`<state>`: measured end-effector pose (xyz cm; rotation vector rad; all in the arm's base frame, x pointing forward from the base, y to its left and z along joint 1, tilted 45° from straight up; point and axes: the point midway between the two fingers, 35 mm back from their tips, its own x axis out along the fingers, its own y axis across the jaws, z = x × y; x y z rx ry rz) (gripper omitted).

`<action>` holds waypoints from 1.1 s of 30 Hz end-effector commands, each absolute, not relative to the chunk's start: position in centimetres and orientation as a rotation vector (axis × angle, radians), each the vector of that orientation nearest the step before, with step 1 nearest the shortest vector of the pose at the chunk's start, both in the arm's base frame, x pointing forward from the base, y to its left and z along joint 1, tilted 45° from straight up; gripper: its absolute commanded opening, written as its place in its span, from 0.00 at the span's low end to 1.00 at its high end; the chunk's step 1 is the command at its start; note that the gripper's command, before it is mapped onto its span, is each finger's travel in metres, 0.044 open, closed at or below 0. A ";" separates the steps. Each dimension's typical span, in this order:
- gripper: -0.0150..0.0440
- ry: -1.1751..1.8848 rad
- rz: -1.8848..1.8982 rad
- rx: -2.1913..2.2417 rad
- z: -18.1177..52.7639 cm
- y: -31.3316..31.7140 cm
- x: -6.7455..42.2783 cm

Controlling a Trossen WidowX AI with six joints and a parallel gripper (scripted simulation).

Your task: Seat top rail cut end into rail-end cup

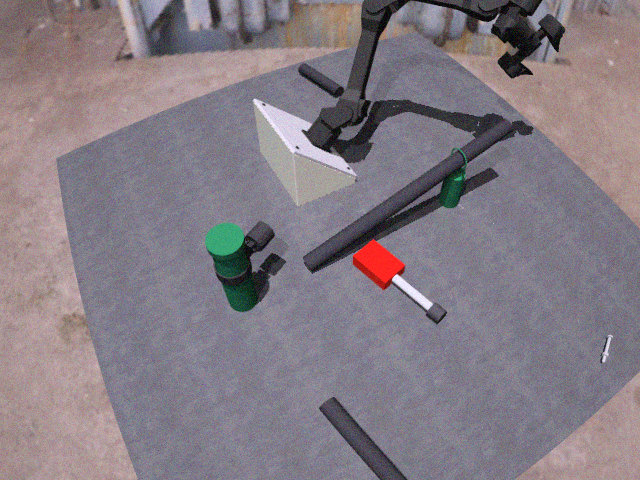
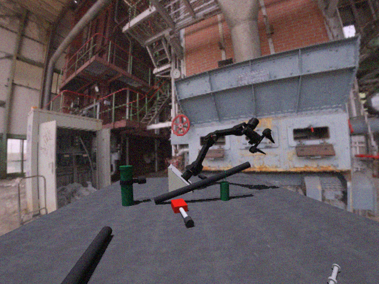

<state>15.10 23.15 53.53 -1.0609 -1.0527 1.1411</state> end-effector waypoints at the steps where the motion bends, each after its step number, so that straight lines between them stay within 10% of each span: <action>1: 1.00 -0.755 1.157 -1.026 49.2 22.3 21.3; 18: 1.00 0.243 0.896 -0.631 31.7 6.2 36.8; 33: 1.00 0.915 0.468 0.250 15.7 -12.2 31.8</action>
